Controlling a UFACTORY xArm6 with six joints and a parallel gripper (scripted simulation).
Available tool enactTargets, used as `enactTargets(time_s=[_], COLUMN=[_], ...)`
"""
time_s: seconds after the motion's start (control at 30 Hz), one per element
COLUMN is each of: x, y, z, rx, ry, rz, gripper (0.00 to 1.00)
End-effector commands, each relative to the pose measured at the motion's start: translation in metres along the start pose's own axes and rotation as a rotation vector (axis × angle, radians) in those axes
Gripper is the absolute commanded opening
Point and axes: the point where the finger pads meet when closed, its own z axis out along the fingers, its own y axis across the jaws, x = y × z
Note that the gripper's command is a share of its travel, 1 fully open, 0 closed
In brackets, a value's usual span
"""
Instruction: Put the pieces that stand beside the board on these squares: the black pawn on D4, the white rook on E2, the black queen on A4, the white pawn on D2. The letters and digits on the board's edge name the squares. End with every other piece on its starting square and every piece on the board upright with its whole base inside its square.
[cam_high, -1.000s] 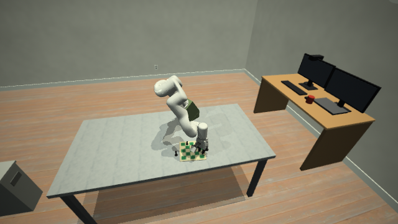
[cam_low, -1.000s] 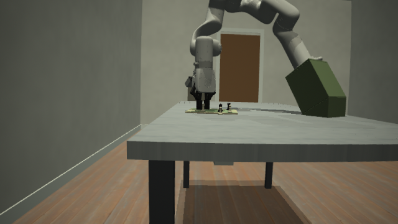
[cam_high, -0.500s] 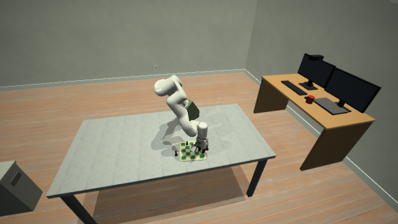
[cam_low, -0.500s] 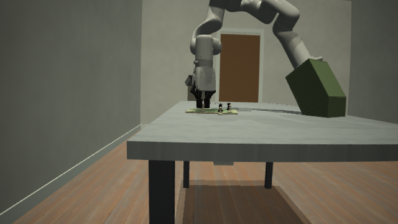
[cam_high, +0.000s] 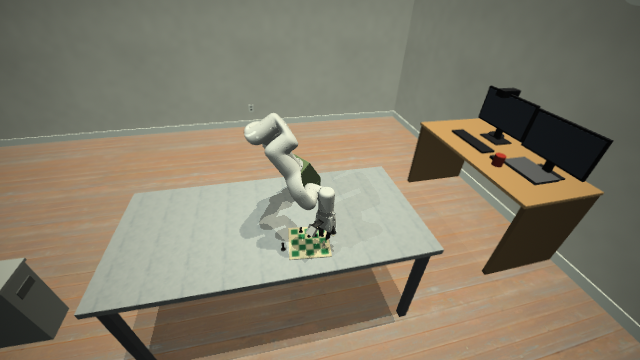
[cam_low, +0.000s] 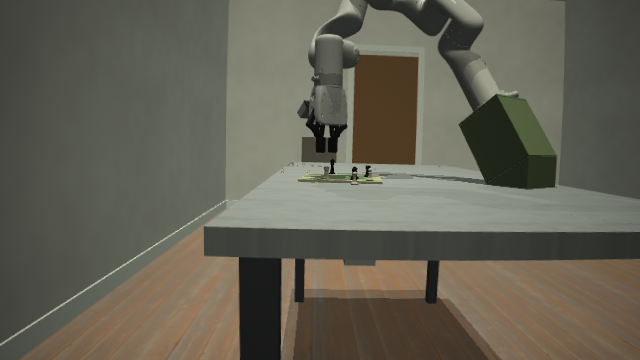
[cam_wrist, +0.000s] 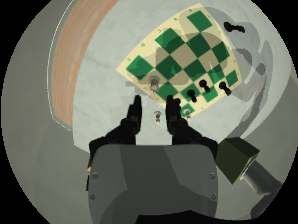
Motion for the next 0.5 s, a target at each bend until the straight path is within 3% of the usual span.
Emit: enactTargets(time_s=[0.0, 0.27, 0.3, 0.47], x=[0.0008, 0.0008, 0.0008, 0.0008], y=[-0.0002, -0.0002, -0.0002, -0.0002], z=[-0.0238, -0.0293, -0.0293, -0.0293], rx=[0.001, 0.001, 0.001, 0.001], ry=[0.000, 0.000, 0.000, 0.000], rz=[0.000, 0.000, 0.000, 0.000], gripper=[0.37, 0.37, 1.00, 1.00])
